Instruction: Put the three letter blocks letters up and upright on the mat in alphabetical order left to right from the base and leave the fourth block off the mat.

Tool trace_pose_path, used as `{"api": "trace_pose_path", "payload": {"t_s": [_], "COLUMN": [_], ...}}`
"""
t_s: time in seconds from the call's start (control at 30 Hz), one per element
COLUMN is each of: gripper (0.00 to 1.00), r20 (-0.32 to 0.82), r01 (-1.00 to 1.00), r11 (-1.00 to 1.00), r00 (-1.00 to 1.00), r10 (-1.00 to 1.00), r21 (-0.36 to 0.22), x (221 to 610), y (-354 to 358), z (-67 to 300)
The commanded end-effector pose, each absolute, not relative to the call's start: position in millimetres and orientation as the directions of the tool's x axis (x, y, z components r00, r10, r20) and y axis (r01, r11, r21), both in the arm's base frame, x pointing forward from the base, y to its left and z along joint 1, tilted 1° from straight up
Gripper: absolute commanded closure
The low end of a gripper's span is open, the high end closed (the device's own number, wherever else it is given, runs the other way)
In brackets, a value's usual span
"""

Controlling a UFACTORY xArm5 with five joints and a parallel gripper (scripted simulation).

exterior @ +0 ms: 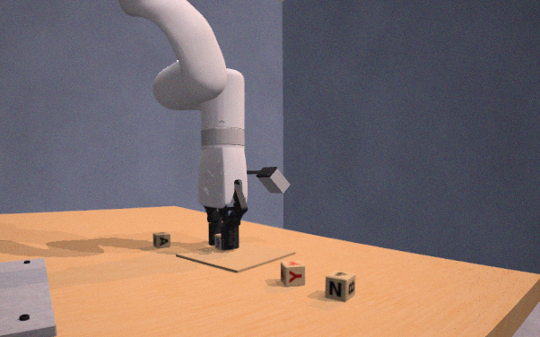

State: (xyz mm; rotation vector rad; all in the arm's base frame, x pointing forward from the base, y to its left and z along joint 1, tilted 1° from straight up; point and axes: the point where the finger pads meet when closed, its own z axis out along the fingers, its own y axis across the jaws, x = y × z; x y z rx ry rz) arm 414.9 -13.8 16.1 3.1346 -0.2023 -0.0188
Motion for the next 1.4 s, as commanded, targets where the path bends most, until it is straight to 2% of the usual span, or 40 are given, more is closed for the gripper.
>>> {"api": "trace_pose_path", "payload": {"t_s": [0.0,0.43,0.87,0.9,1.37], "gripper": [0.58,0.58,0.58,0.0,0.0], "r20": [-0.008,-0.008,-0.008,-0.008,-0.008], "r01": [-0.129,-0.129,-0.129,-0.129,-0.129], "r11": [-0.992,-0.992,-0.992,-0.992,-0.992], "r00": [0.992,0.992,0.992,0.992,0.992], "r10": [-0.129,-0.129,-0.129,-0.129,-0.129], "r21": [0.001,0.001,0.001,0.001,0.001], "x": [416,417,417,417,417], "y": [-14,-15,-15,-15,-15], "z": [21,82,105,105,105]}}
